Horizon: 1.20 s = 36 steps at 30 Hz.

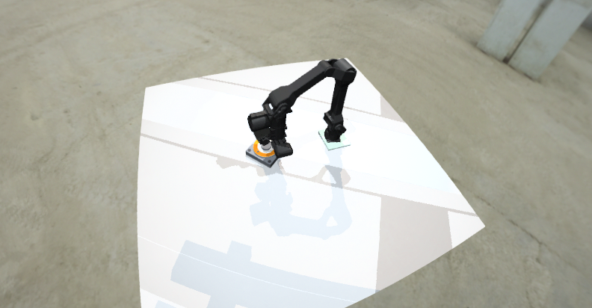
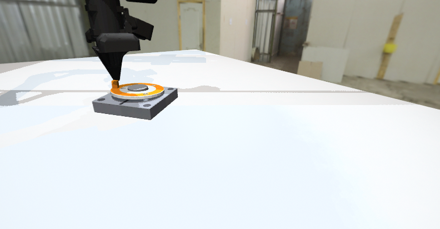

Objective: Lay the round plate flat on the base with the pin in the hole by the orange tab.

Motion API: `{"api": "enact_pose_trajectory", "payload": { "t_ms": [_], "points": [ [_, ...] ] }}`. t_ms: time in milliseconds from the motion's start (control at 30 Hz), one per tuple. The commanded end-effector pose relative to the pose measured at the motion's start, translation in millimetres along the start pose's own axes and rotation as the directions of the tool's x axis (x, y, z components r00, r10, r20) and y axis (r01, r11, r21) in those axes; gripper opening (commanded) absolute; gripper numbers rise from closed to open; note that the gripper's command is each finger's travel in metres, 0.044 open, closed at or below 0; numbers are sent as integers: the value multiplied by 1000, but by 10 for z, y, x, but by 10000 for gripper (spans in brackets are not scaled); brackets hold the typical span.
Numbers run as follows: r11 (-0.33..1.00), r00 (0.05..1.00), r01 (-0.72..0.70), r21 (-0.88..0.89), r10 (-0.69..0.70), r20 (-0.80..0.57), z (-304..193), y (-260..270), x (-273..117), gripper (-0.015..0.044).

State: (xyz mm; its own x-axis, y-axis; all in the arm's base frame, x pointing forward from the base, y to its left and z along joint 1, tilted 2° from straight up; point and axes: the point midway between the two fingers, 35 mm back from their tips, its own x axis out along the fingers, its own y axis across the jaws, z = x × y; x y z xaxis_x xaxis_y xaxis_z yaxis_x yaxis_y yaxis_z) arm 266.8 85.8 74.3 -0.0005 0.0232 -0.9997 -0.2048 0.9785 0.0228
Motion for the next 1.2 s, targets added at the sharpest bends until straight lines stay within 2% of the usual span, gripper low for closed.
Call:
{"api": "enact_pose_trajectory", "payload": {
  "t_ms": [0,1167],
  "points": [
    [1000,1000,-5,4,5,5,-3,3,32,0],
    [1000,1000,-1,4,1,3,-221,-355,42,0]
  ]
}}
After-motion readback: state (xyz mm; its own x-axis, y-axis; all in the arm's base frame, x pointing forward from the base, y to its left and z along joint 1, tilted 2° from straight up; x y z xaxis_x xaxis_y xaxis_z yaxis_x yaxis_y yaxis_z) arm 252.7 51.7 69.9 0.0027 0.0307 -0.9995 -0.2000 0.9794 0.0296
